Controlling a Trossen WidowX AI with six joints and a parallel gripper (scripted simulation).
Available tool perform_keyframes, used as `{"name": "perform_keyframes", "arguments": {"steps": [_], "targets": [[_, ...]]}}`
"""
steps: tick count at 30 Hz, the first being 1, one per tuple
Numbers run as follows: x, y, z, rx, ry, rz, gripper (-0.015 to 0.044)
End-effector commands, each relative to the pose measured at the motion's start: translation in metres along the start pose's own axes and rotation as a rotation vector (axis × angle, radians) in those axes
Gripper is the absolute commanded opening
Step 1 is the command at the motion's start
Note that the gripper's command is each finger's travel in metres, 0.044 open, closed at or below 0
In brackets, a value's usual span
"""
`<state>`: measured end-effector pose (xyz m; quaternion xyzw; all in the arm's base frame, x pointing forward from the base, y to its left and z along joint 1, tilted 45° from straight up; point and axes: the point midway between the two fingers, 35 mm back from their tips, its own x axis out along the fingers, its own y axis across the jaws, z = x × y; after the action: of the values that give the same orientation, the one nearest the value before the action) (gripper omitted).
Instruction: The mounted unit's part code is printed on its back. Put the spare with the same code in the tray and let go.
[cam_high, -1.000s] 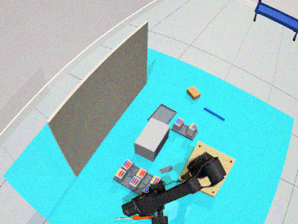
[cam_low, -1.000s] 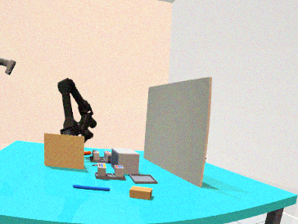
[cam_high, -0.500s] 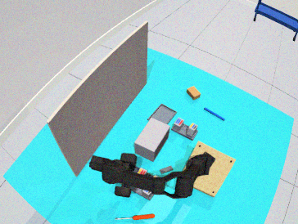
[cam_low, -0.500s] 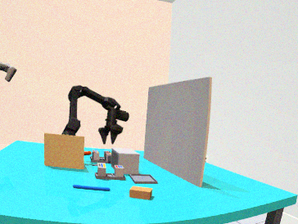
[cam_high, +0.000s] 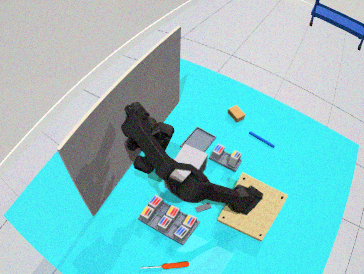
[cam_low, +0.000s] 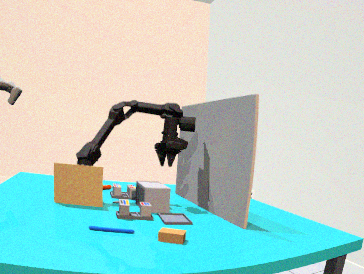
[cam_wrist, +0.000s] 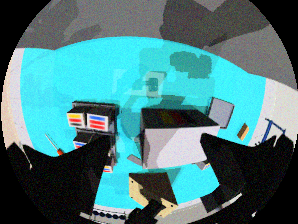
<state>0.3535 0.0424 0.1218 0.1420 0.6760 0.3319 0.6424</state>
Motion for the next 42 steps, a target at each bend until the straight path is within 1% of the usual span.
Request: {"name": "perform_keyframes", "arguments": {"steps": [1, 4, 23, 24, 27, 31, 38, 39, 42], "targets": [[-0.021, -0.06, 0.002, 0.043, -0.052, 0.06, 0.044], [-0.028, -0.082, 0.001, 0.056, -0.072, 0.08, 0.044], [-0.027, -0.079, 0.001, 0.036, -0.073, 0.078, 0.044], [-0.026, -0.069, 0.003, -0.022, -0.074, 0.071, 0.044], [-0.017, -0.015, 0.011, -0.362, -0.082, 0.041, 0.044], [-0.007, 0.043, 0.008, -0.723, -0.09, 0.021, 0.044], [0.015, 0.149, -0.025, -1.451, -0.123, 0.014, 0.044], [0.017, 0.156, -0.029, -1.505, -0.128, 0.015, 0.044], [0.017, 0.158, -0.03, -1.521, -0.129, 0.015, 0.044]]}}
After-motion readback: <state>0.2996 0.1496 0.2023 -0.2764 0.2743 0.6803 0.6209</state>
